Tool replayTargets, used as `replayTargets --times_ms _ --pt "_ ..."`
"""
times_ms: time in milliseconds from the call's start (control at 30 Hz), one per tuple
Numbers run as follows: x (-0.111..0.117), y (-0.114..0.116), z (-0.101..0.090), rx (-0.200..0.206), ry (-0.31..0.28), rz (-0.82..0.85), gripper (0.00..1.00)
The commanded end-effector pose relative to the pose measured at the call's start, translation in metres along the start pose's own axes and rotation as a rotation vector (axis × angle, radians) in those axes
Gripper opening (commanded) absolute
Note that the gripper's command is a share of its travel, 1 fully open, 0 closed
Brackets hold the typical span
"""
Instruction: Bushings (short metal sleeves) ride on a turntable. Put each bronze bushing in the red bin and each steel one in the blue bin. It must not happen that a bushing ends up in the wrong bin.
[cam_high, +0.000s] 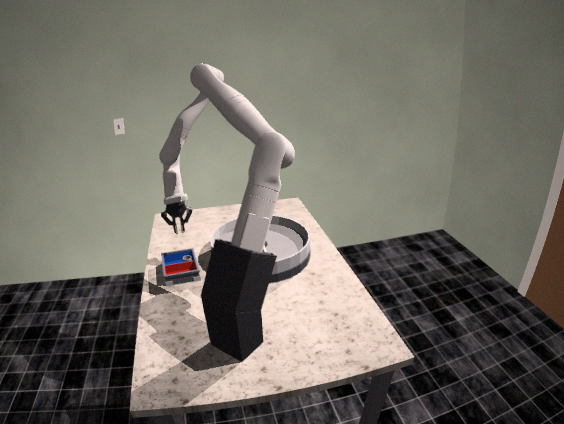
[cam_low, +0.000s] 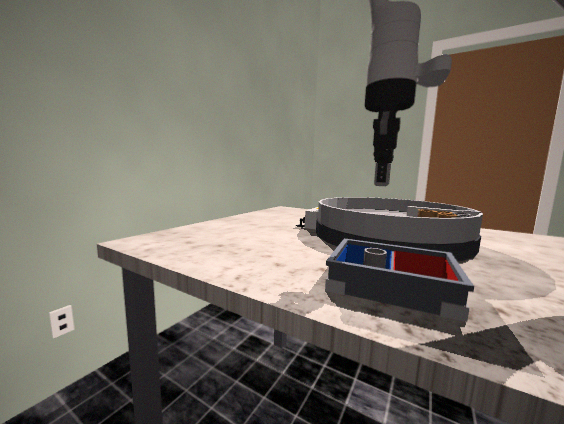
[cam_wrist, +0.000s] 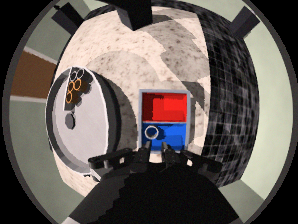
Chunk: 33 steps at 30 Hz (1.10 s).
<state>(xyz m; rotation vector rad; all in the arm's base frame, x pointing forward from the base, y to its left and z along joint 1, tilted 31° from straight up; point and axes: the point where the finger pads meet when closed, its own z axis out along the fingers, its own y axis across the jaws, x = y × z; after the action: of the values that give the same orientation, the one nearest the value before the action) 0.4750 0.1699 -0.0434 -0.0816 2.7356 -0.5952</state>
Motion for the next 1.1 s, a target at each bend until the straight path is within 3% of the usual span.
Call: replayTargets --times_ms 0,100,200,300,467,667,800,900,1067 --pt "0.005 -0.009 0.0 -0.001 -0.001 -0.002 0.18" --pt "0.011 -0.019 0.001 -0.002 -0.001 -0.003 0.18" --pt "0.027 -0.049 0.004 -0.002 -0.002 -0.009 0.18" --pt "0.027 -0.049 0.004 -0.002 -0.002 -0.009 0.18" --pt "0.055 -0.098 0.009 -0.002 -0.002 -0.017 0.18" --pt "0.061 -0.108 0.01 -0.002 -0.002 -0.019 0.18" --pt "0.083 -0.148 0.014 -0.002 -0.002 -0.026 0.18" --pt "0.083 -0.148 0.014 -0.002 -0.002 -0.026 0.18" --pt "0.111 -0.197 0.019 -0.003 -0.003 -0.034 0.18"
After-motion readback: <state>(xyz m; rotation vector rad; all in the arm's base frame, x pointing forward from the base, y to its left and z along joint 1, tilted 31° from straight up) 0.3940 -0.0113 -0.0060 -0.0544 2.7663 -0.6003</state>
